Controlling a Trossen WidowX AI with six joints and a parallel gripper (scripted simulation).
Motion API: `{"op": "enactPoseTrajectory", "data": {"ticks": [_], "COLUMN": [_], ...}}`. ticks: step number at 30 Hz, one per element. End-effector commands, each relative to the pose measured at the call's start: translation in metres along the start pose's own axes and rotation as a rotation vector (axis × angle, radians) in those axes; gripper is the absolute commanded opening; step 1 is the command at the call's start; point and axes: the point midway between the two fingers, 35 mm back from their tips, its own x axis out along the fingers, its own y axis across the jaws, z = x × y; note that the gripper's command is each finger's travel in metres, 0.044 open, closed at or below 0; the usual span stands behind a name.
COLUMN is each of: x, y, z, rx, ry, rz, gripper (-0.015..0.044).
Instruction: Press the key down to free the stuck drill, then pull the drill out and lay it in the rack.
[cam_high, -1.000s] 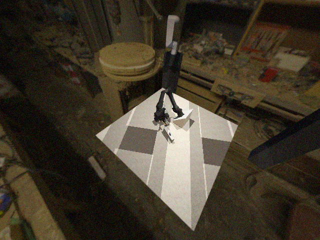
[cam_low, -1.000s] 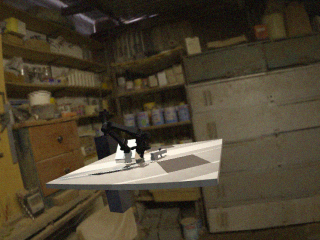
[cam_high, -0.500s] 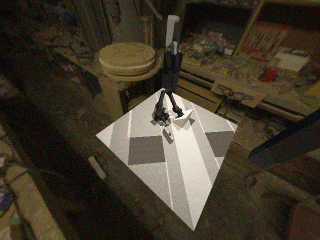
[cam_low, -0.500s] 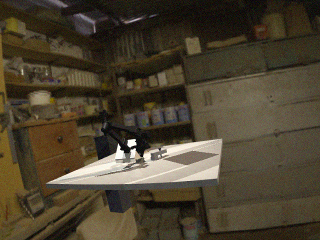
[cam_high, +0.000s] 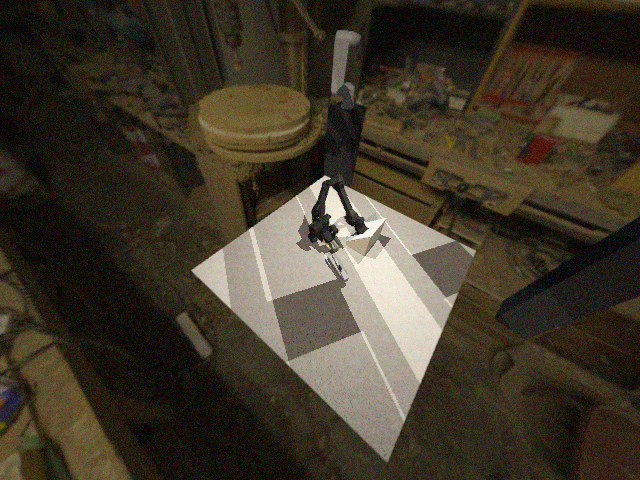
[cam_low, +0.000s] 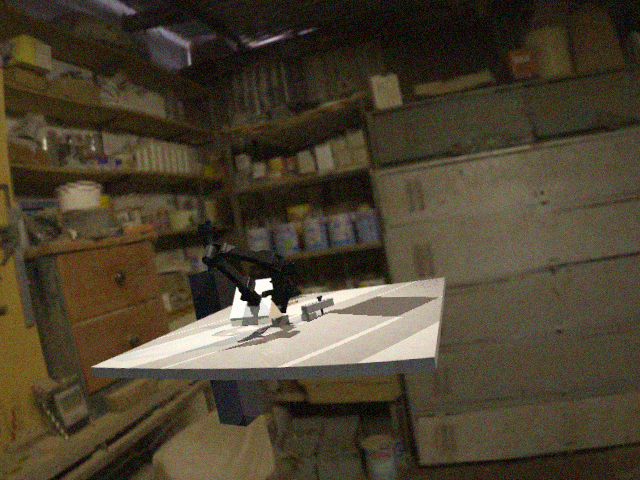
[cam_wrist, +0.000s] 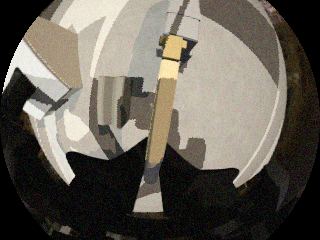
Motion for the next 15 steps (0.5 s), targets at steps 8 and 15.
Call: {"op": "enactPoseTrajectory", "data": {"ticks": [8, 15], "x": [-0.001, 0.002], "y": [0.005, 0.019], "z": [-0.002, -0.004], "rx": [0.005, 0.005], "ry": [0.003, 0.004], "rz": [-0.004, -0.004], "gripper": [0.0, 0.0]}}
